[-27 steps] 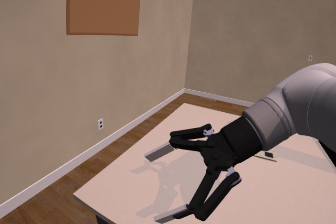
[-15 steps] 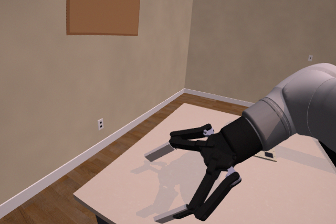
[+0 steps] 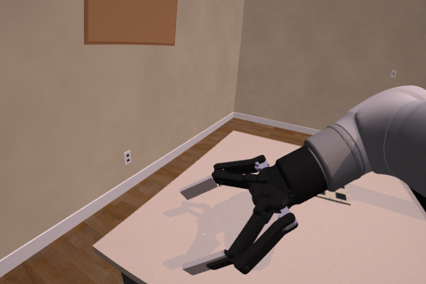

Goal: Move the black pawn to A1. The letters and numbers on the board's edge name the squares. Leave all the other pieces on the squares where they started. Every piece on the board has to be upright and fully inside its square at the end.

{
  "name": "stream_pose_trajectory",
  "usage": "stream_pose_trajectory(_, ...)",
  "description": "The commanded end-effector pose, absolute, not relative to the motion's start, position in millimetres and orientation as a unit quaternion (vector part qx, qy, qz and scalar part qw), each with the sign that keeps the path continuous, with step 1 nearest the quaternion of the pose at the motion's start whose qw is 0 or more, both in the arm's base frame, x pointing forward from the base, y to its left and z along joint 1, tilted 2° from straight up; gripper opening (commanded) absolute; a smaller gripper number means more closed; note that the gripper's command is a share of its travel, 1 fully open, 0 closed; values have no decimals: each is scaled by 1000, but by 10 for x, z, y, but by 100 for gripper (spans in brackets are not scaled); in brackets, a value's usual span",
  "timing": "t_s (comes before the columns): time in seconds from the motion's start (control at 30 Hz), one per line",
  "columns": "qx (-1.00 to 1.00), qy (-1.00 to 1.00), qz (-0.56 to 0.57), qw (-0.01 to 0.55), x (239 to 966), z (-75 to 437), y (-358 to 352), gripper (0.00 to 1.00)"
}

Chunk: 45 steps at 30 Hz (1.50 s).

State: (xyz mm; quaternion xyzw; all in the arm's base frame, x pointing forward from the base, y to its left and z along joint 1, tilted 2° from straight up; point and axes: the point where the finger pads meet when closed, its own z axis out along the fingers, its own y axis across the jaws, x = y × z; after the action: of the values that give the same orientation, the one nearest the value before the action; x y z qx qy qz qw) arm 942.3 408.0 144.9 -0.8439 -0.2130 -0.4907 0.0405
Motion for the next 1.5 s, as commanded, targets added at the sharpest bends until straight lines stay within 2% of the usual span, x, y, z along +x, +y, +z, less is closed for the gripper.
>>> stream_pose_trajectory(0.0,-840,-139,-523,45,9626,1576,3976,100)
stream_pose_trajectory(0.3,-833,-68,-547,44,9783,1661,3780,100)
stream_pose_trajectory(0.63,-814,67,-576,22,9943,1708,3246,100)
stream_pose_trajectory(0.67,-805,116,-581,8,9947,1685,3007,100)
stream_pose_trajectory(0.77,-805,116,-581,8,9947,1685,3007,100)
stream_pose_trajectory(0.8,-795,167,-583,-10,9914,1637,2747,100)
stream_pose_trajectory(0.87,-795,167,-583,-10,9914,1637,2747,100)
stream_pose_trajectory(0.9,-783,219,-581,-31,9838,1565,2475,100)
stream_pose_trajectory(0.97,-783,219,-581,-31,9838,1565,2475,100)
stream_pose_trajectory(1.0,-770,269,-576,-56,9718,1469,2202,100)
stream_pose_trajectory(1.07,-770,269,-576,-56,9718,1469,2202,100)
stream_pose_trajectory(1.1,-756,317,-566,-84,9552,1355,1938,100)
stream_pose_trajectory(1.17,-756,317,-566,-84,9552,1355,1938,100)
stream_pose_trajectory(1.2,-742,363,-553,-113,9344,1227,1695,100)
stream_pose_trajectory(1.33,-742,363,-553,-113,9344,1227,1695,100)
stream_pose_trajectory(1.43,-711,444,-516,-177,8830,958,1298,100)
stream_pose_trajectory(1.47,-711,444,-516,-177,8830,958,1298,100)
